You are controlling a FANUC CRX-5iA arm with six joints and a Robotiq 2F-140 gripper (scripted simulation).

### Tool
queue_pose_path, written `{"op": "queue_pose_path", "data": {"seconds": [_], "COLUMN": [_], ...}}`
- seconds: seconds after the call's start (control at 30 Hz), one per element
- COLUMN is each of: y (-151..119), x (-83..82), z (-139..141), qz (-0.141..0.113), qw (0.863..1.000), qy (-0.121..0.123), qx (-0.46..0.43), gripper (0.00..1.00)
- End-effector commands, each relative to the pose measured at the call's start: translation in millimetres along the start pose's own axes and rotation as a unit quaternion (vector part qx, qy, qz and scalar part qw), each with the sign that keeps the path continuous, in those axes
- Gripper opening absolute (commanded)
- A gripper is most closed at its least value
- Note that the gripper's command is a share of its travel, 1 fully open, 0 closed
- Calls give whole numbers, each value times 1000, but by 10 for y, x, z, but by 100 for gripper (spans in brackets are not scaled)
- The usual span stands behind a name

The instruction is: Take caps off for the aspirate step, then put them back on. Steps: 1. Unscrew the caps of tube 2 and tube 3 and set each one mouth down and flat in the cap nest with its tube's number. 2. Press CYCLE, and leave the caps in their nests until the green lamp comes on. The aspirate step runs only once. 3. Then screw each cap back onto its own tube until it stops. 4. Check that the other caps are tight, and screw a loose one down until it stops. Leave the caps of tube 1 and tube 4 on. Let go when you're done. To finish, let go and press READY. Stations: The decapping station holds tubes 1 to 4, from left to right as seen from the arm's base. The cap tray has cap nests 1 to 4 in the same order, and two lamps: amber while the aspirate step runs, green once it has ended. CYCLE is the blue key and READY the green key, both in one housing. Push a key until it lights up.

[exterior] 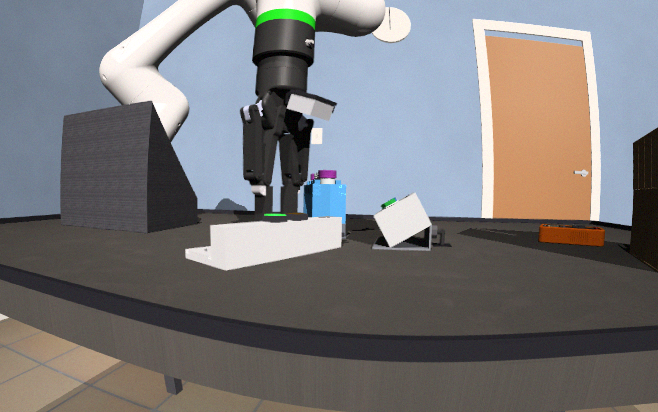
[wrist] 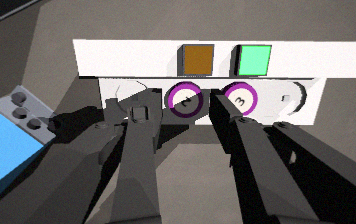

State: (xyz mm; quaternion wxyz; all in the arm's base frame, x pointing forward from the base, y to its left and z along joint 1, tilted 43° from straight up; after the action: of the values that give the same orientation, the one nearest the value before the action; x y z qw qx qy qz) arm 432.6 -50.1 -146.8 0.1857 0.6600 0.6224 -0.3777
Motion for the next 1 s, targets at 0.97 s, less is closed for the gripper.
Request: {"op": "queue_pose_path", "data": {"seconds": [0.97], "y": [5], "x": [72], "z": [3], "qz": [1], "qw": [1000], "qy": [0], "qx": [0], "gripper": [30]}}
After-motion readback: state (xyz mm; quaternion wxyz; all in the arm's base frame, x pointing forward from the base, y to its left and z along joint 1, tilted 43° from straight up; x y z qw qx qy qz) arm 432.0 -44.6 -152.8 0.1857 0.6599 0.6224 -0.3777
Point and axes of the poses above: the point where the finger pads meet when closed, its own x axis out along the fingers, its own z axis across the jaws, y = z × x, the point moved 5 cm from there along -x, back along the fingers, and after that the axes turned 7 degrees about -x, right-handed, at the moved point
